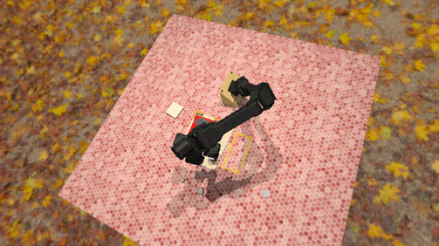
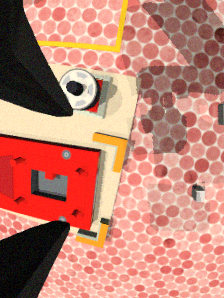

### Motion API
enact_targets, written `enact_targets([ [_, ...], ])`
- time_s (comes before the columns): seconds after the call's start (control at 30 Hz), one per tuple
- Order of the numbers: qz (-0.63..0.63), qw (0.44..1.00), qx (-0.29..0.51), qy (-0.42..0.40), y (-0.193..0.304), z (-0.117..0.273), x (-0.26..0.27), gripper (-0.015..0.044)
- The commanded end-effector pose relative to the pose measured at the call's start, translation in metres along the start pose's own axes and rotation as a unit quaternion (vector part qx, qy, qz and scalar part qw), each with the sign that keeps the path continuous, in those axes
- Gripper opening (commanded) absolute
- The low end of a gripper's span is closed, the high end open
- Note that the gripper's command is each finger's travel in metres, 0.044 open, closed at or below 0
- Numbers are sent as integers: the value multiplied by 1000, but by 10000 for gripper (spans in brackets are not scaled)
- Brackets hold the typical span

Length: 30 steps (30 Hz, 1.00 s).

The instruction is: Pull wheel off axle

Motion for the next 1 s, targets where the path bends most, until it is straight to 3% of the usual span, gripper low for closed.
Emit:
enact_targets([
  [0.0,-93,985,99,-107,1,2,45,300],
  [0.63,-93,985,99,-107,7,0,42,300],
  [0.97,-93,985,98,-107,16,-54,54,300],
])
Point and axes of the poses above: the point midway between the two fingers, 35 mm back from their tips, its own z axis back along the fingers, its own x axis across the jaws, y = z × x, the point moved 3 cm from there along z, back along the fingers, and after that the axes turned 3 degrees about -z, right-handed, at the moved point
